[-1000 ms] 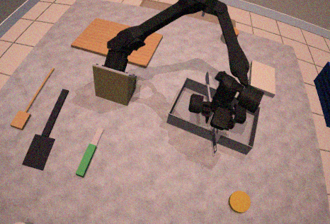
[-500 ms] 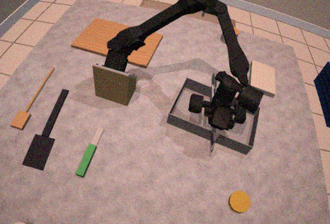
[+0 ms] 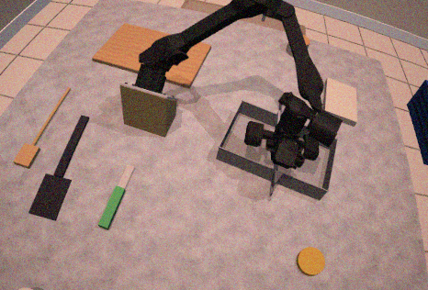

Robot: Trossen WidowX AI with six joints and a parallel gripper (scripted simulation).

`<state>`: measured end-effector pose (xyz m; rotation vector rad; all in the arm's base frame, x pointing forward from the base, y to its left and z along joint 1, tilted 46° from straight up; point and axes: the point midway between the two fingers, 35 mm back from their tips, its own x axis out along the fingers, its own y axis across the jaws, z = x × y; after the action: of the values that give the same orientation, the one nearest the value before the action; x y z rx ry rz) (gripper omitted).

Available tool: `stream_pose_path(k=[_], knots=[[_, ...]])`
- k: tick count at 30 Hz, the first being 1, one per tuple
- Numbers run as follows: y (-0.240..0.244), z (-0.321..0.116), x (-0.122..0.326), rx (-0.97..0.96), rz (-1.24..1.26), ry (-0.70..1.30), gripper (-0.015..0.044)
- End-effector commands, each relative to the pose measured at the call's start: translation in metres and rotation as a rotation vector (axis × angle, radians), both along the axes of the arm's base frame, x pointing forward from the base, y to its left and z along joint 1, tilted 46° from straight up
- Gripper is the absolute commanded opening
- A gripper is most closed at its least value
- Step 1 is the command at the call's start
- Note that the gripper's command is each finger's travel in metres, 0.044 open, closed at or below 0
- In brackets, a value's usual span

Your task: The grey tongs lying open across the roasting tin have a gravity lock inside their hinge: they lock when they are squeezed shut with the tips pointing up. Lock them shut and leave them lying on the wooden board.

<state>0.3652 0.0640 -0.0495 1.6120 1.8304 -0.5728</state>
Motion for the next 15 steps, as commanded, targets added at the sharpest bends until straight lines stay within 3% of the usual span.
stream_pose_path(k=[1, 7, 15], knots=[[-0.011, 0.009, 0.003, -0.002, -0.003, -0.004, -0.015], [-0.057, 0.053, 0.005, 0.0, -0.006, -0.002, -0.015], [-0.058, 0.055, 0.005, 0.0, -0.006, -0.002, -0.015]])
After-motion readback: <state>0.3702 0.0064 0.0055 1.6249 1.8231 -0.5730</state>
